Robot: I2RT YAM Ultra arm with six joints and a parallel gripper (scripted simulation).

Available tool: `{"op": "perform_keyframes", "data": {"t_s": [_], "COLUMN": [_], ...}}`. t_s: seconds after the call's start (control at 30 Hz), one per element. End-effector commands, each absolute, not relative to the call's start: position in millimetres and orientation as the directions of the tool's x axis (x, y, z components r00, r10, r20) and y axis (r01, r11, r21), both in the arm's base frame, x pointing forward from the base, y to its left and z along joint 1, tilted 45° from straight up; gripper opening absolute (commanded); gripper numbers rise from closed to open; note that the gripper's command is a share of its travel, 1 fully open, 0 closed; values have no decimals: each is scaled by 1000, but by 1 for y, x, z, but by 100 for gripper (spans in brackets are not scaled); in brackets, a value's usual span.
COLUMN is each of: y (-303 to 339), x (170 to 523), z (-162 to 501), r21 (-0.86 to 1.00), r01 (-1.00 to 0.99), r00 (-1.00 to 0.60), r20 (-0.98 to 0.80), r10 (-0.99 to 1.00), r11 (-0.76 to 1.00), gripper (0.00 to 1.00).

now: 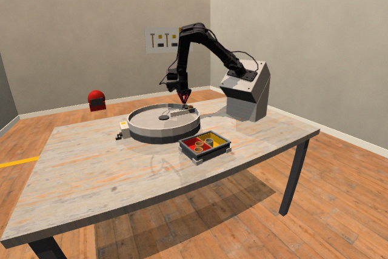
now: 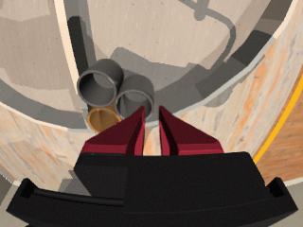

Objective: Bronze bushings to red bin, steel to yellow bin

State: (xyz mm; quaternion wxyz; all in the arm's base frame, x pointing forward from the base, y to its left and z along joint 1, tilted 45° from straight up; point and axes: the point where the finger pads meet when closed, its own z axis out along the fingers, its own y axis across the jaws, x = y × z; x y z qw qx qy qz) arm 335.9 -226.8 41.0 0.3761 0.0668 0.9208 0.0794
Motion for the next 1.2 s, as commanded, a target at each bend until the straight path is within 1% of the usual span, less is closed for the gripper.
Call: {"op": "perform_keyframes", "data": {"t_s": [0.0,0.43,0.57,0.7,1.17], "y": [-230,-228,-227,-230,-229], "x": [333,333,338,332,332], "z": [49,48,52,49,49], "r21": [178,180,171,180,181], "r01": [76,75,69,84,83], "r00": [-697,-698,-693,-698,-698], "r20": [-694,-692,-700,-691,-692], "r10": [180,181,171,187,186], "r11": [981,981,983,980,980], "gripper": [14,14,14,14,14]}}
